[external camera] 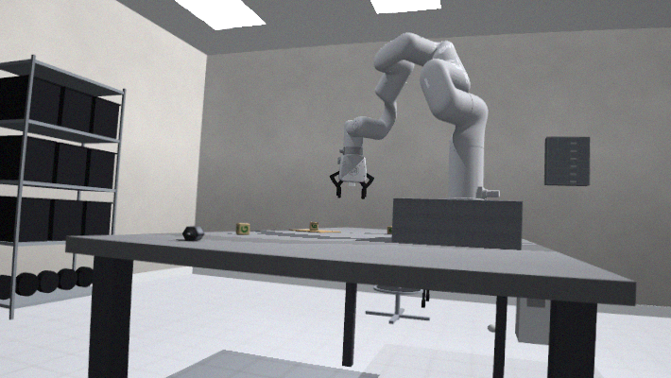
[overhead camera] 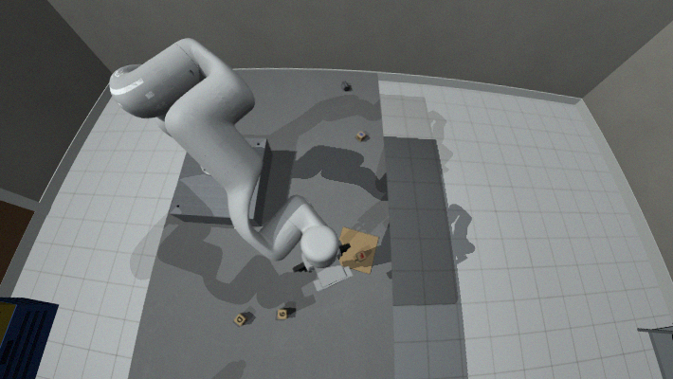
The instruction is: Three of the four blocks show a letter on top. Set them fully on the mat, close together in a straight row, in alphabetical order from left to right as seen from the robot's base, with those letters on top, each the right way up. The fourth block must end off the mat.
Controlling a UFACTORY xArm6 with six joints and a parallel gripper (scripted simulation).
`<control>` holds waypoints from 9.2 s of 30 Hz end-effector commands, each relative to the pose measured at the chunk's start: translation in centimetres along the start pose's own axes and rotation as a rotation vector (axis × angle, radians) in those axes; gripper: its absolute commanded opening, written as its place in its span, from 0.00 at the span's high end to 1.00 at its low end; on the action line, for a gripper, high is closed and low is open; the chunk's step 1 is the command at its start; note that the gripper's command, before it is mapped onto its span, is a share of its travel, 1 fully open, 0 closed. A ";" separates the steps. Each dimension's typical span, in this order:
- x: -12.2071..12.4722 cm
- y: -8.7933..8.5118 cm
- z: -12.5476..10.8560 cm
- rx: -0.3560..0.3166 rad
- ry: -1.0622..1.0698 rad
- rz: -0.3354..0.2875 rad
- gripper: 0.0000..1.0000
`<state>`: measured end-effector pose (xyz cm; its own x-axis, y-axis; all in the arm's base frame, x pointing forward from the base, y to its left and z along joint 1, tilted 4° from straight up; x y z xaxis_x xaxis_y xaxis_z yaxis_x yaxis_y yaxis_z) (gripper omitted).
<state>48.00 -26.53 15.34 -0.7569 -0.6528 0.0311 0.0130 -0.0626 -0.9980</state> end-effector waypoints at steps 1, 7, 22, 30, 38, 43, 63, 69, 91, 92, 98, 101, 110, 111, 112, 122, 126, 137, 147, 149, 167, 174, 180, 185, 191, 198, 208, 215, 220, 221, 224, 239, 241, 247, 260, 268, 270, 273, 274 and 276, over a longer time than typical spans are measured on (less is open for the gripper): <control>5.9 -0.1 1.3 0.004 -0.005 0.009 0.00; 12.9 0.0 1.7 0.005 -0.005 0.008 0.00; 22.5 0.1 0.6 0.007 -0.005 0.005 0.00; 22.5 0.1 0.6 0.007 -0.005 0.005 0.00; 22.5 0.1 0.6 0.007 -0.005 0.005 0.00; 22.5 0.1 0.6 0.007 -0.005 0.005 0.00; 22.5 0.1 0.6 0.007 -0.005 0.005 0.00; 29.1 0.1 -1.2 0.007 -0.005 0.005 0.00; 35.8 0.2 -4.2 0.007 -0.004 0.004 0.00; 35.8 0.2 -4.2 0.007 -0.004 0.004 0.00; 35.8 0.2 -4.2 0.007 -0.004 0.004 0.00; 35.8 0.2 -4.2 0.007 -0.004 0.004 0.00; 35.8 0.2 -4.2 0.007 -0.004 0.004 0.00; 35.8 0.2 -4.2 0.007 -0.004 0.004 0.00; 35.8 0.2 -4.2 0.007 -0.004 0.004 0.00; 35.8 0.2 -4.2 0.007 -0.004 0.004 0.00; 35.8 0.2 -4.2 0.007 -0.004 0.004 0.00; 30.0 0.2 -1.6 0.005 -0.252 0.009 0.00; 22.2 0.2 0.6 0.003 -0.566 0.016 0.00; 20.4 0.2 0.9 0.003 -0.633 0.017 0.00; 4.8 0.0 1.0 0.003 -1.214 0.025 0.00; -1.4 -0.1 -0.3 0.004 -1.445 0.027 0.00; -6.3 -0.2 -1.9 0.004 -1.628 0.028 0.00; -10.7 -0.3 -3.8 0.005 -1.796 0.028 0.00; -15.6 -0.5 -6.4 0.007 -1.992 0.028 0.00; -20.7 -0.7 -10.0 0.008 -2.208 0.027 0.00; -27.8 -1.0 -16.5 0.011 -2.539 0.023 0.00; -31.8 -1.2 -21.5 0.013 -2.756 0.019 0.00; -34.6 -1.3 -25.7 0.014 -2.926 0.015 0.00; -35.1 -1.4 -26.6 0.014 -2.959 0.014 0.00; -35.6 -1.4 -27.5 0.014 -2.992 0.013 0.00; -41.0 -1.8 -40.8 0.017 -3.466 -0.009 0.00; -41.0 -1.8 -40.8 0.017 -3.466 -0.009 0.00; -41.0 -1.8 -40.9 0.017 -3.470 -0.009 0.00; -41.0 -1.7 -40.9 0.017 -3.434 -0.008 0.00; -41.0 -1.0 -40.9 0.016 -3.176 -0.006 0.00; -41.1 -0.8 -40.9 0.016 -3.115 -0.005 0.00; -41.1 -0.5 -40.9 0.016 -3.024 -0.004 0.00; -41.1 -0.5 -40.9 0.016 -3.024 -0.004 0.00; -41.1 -0.3 -40.9 0.015 -2.944 -0.003 0.00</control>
<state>52.29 31.05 12.12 0.8102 0.5857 -0.0209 0.0139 -0.0549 -0.9984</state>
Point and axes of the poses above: the point where the finger pads meet when closed, its own y axis out along the fingers, its own x axis across the jaws, z = x × y, the point moved 10 cm from there along -y, back along the fingers, and after that the axes turned 5 degrees about -y, right-handed, at the moved point
